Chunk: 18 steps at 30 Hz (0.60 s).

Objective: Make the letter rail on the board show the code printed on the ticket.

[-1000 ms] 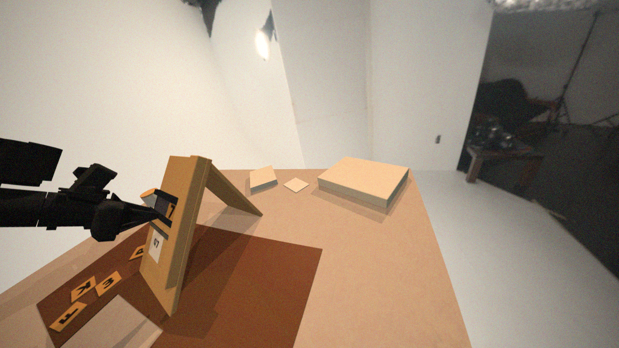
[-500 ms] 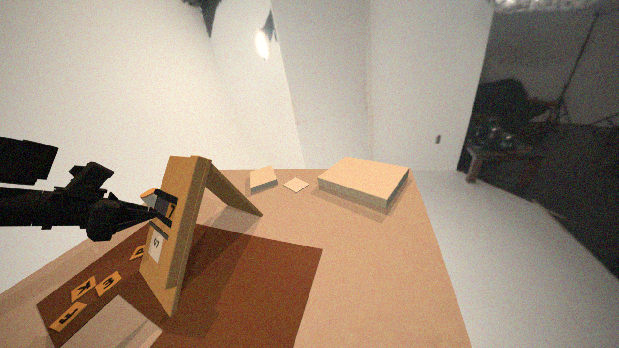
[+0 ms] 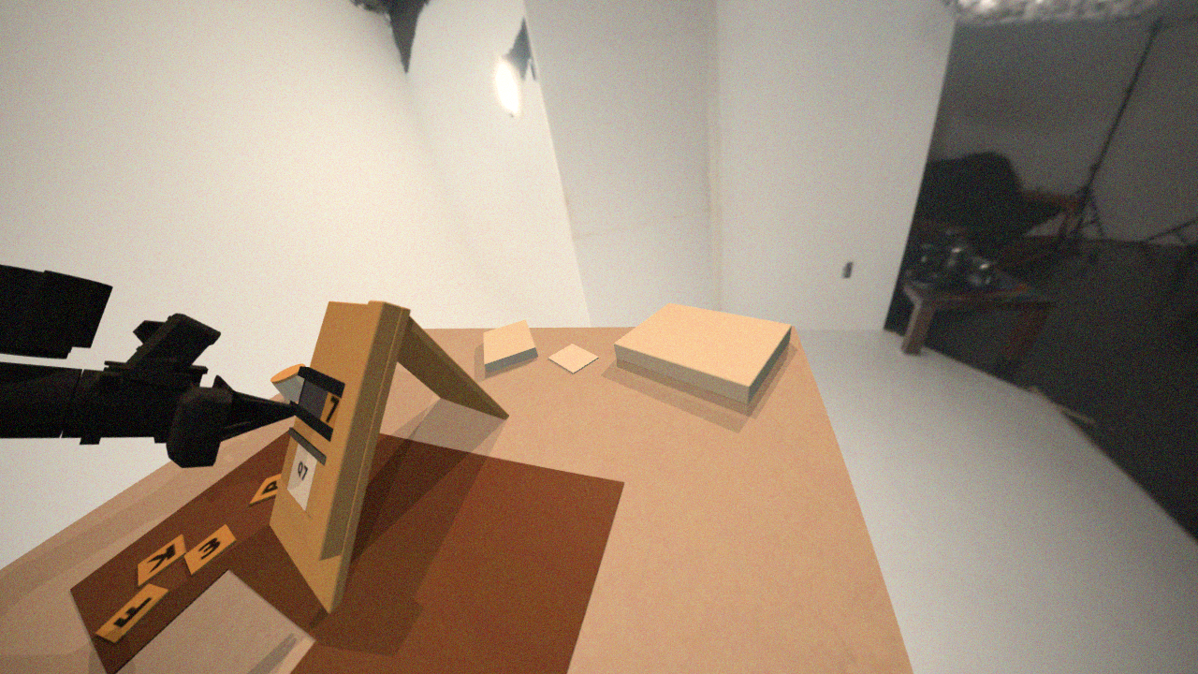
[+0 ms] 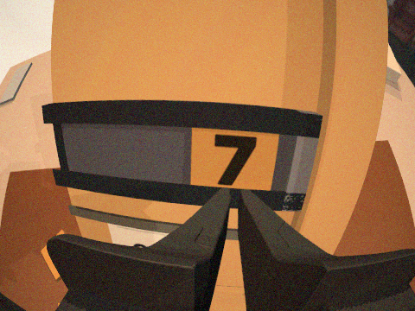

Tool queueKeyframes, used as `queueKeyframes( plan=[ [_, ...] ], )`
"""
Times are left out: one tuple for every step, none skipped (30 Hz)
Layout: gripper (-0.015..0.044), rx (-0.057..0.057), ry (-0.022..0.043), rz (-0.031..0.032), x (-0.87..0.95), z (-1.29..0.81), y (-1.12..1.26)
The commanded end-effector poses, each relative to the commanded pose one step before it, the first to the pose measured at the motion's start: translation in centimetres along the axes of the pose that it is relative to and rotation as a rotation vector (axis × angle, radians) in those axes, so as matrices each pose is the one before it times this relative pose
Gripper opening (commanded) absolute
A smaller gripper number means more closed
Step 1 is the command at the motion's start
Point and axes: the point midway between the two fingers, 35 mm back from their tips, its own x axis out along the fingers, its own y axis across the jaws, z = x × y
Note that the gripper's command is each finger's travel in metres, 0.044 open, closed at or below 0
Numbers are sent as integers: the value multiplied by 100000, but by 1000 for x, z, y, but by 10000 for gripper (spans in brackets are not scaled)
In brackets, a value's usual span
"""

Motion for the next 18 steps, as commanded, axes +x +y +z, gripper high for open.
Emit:
queueKeyframes(
  plan=[
    [0,-13,41,10,21,-24,5],
    [0,0,0,0,0,0,0],
    [0,0,0,0,0,0,0],
    [0,0,0,0,0,0,0],
    [0,0,0,0,0,0,0],
    [0,0,0,0,0,0,0],
    [0,-1,657,54,18,44,33],
    [0,-1,1972,157,54,130,99],
    [0,1,3288,243,87,211,165],
    [0,6,4047,268,99,250,203],
    [0,12,4053,232,90,240,204],
    [0,19,4054,197,82,229,204],
    [0,26,4056,161,74,218,205],
    [0,34,4057,124,67,207,205],
    [0,42,4058,87,60,195,205],
    [0,51,4059,50,54,183,205],
    [0,59,4054,6,49,170,198],
    [0,69,4060,-30,44,158,198]
  ],
)
